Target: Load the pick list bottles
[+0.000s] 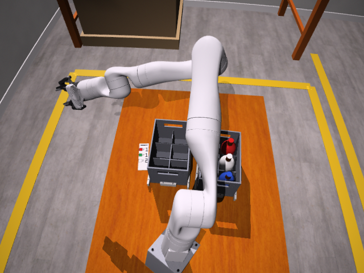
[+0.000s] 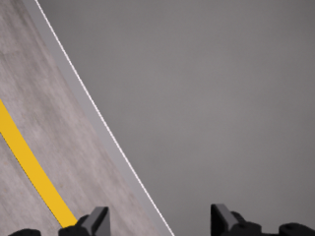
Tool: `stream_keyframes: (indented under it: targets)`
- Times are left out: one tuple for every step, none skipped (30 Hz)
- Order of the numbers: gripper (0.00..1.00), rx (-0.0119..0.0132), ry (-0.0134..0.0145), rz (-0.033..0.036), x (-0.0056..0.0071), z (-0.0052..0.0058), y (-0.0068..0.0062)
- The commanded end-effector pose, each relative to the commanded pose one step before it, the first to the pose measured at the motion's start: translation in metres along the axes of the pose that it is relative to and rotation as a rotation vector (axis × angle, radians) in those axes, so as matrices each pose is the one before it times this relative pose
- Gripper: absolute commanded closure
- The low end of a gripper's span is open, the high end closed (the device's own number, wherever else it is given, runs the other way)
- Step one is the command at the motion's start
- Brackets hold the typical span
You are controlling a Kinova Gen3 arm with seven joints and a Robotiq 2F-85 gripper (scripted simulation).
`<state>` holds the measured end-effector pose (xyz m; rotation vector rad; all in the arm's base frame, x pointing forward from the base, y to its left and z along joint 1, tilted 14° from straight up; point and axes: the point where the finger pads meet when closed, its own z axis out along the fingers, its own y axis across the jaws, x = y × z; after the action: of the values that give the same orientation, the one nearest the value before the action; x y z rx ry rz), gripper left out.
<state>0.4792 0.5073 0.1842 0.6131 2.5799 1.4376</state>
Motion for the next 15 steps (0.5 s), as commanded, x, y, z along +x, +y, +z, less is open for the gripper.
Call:
stream_keyframes:
  targets:
    - [0.33, 0.04029, 0.03288, -0.04876, 0.01605, 0.00347, -0.00710]
    - [0.33, 0.01821, 0.01518, -0.02337, 0.00434, 0.00095, -0.00235]
    - [0.33, 0.01824, 0.01520, -0.02337, 0.00433, 0.00106, -0.00217]
    - [0.33, 0.01125, 0.00937, -0.01442, 0.00439, 0.00117, -0.00209]
    - [0.33, 0.00002, 0.00001, 0.00000, 0.00440, 0.00124, -0.00201]
    - [0.33, -0.00001, 0.00000, 0.00000, 0.00443, 0.00123, -0.00206]
    - [0.33, 0.00003, 0.00001, 0.00000, 0.00440, 0.00124, -0.00200]
    - [0.33, -0.00002, -0.00001, 0.00000, 0.00405, 0.00112, -0.00189]
    - [0.33, 0.00001, 0.00001, 0.00000, -0.00001, 0.00000, 0.00002]
    - [0.33, 0.00000, 0.00000, 0.00000, 0.00000, 0.00000, 0.00000]
    - [0.33, 0.00000, 0.00000, 0.00000, 0.00000, 0.00000, 0.00000]
    - [0.33, 0.01906, 0.01401, -0.02346, 0.00421, 0.00072, -0.00253]
    - [0.33, 0.01901, 0.01399, -0.02346, 0.00430, 0.00082, -0.00248]
    - [0.33, 0.01906, 0.01401, -0.02345, 0.00429, 0.00093, -0.00228]
    - [0.33, 0.01902, 0.01399, -0.02345, 0.00436, 0.00103, -0.00220]
